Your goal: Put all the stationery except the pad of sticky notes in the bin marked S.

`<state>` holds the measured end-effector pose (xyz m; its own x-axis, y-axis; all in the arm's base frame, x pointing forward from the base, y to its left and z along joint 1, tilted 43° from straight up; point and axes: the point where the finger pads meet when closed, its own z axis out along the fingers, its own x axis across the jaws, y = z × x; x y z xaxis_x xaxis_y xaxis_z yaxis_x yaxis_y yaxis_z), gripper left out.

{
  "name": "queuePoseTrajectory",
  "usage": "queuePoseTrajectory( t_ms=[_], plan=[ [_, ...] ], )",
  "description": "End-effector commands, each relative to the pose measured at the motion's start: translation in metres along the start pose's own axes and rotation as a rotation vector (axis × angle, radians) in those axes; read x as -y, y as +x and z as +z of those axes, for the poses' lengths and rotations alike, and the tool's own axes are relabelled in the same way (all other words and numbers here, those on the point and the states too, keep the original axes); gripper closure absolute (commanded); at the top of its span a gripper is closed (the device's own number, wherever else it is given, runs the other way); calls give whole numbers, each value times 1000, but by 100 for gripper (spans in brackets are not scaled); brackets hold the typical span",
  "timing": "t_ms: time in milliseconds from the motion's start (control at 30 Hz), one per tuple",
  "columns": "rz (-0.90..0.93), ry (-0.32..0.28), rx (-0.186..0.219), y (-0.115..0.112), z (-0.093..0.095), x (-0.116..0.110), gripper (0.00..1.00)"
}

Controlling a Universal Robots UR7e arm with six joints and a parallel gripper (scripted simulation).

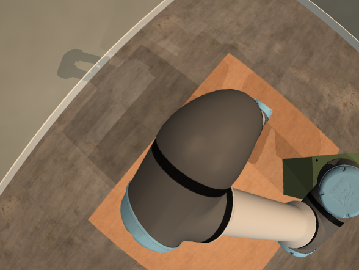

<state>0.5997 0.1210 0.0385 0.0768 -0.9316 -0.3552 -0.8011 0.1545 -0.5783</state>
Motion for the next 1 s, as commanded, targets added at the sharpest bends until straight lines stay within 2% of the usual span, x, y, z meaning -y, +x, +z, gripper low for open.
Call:
queuePoseTrajectory(
  t_ms=[0, 400, 967],
  plan=[
    [0, 1, 0, 0, 0, 0, 69],
    [0, 1, 0, 0, 0, 0, 69],
    [0, 1, 0, 0, -20, 0, 69]
  ],
)
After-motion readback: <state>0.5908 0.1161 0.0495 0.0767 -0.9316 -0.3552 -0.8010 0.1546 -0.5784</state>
